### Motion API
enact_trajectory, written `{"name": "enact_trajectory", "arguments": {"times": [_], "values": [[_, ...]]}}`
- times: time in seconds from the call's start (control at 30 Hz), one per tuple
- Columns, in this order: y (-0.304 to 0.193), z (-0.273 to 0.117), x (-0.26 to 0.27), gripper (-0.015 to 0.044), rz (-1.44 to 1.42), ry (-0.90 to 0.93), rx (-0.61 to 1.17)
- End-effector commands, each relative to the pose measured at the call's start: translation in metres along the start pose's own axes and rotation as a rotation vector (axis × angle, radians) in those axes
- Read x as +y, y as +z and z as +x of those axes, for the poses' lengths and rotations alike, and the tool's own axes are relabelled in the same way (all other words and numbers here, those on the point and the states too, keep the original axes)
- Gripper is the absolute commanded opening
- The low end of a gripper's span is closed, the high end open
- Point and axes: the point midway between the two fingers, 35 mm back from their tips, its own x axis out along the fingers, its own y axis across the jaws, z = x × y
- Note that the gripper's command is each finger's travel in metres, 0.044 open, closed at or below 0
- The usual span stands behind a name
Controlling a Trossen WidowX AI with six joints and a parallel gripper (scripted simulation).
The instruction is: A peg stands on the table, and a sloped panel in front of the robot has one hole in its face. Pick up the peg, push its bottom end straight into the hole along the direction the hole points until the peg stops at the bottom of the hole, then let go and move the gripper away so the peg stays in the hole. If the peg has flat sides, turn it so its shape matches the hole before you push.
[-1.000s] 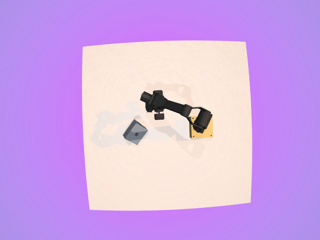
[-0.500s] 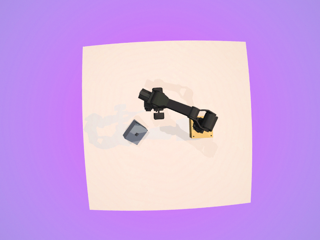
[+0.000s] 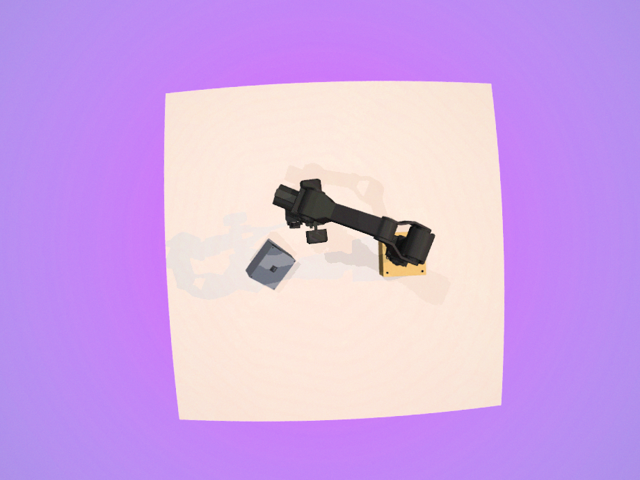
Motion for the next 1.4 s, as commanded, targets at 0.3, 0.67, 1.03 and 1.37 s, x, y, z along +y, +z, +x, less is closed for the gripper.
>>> {"name": "enact_trajectory", "arguments": {"times": [0.3, 0.67, 1.03, 1.37], "values": [[0.011, -0.003, 0.01, 0.0, -0.06, -0.042, -0.004], [0.02, -0.006, 0.019, 0.0, -0.109, -0.075, -0.007], [0.028, -0.009, 0.03, 0.0, -0.158, -0.108, -0.012], [0.035, -0.011, 0.039, 0.0, -0.202, -0.137, -0.018]]}}
